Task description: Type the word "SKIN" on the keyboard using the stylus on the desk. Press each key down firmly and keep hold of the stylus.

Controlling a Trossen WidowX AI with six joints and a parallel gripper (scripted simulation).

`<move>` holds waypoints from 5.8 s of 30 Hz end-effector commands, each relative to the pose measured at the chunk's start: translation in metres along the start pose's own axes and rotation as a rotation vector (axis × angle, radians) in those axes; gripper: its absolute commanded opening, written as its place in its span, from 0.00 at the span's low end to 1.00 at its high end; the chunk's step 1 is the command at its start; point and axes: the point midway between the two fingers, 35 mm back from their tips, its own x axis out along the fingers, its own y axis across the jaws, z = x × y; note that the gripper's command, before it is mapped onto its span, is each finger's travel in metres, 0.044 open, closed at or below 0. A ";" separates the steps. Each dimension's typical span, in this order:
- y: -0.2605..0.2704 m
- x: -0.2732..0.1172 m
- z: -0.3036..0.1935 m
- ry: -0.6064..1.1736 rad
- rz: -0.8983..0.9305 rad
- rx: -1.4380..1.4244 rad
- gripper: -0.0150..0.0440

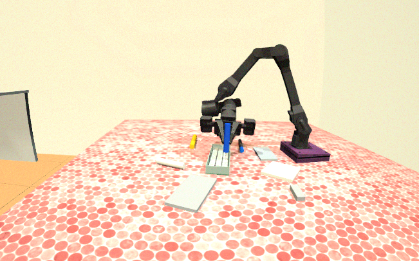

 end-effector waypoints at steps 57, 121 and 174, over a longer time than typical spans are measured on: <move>0.037 -0.109 0.017 -0.002 0.001 0.003 0.25; 0.039 -0.094 0.046 -0.004 0.002 0.003 0.39; 0.039 -0.107 0.022 -0.001 0.003 0.004 0.39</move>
